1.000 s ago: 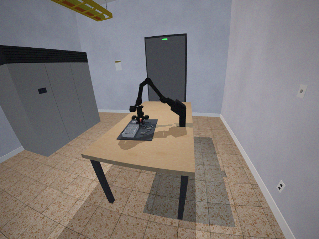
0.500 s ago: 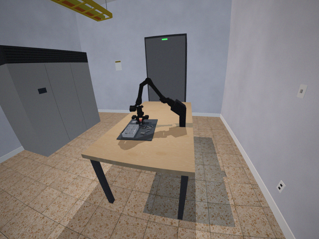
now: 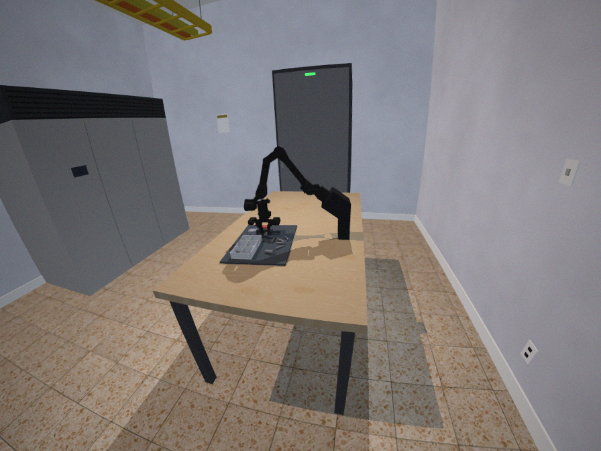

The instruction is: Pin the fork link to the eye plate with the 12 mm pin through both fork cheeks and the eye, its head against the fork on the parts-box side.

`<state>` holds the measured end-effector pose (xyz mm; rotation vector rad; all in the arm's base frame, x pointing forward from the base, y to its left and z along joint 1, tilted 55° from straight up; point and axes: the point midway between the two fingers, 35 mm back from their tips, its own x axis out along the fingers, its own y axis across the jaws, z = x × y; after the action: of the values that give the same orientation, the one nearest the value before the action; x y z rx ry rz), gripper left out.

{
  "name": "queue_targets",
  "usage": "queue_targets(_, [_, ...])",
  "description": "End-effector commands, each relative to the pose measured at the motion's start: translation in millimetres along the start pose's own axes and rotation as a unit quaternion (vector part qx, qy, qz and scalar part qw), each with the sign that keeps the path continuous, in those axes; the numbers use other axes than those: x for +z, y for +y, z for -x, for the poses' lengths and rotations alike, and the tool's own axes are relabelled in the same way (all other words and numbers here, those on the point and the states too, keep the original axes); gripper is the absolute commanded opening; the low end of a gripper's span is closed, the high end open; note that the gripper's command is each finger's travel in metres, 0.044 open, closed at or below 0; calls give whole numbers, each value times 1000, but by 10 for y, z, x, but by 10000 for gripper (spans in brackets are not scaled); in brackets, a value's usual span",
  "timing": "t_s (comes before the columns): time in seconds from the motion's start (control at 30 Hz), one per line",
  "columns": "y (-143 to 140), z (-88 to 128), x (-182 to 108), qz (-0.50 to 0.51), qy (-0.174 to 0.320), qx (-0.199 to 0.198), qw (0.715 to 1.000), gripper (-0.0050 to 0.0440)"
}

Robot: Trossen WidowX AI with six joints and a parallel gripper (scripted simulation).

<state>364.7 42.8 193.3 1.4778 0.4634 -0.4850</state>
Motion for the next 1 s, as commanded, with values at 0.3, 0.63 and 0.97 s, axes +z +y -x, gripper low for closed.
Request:
queue_targets(0.3, [39, 66, 84, -4, -12, 8, 1000, 150])
queue_targets(0.63, [40, 109, 87, -5, -12, 9, 1000, 150])
queue_targets(0.97, [42, 198, 92, -6, -12, 10, 1000, 150])
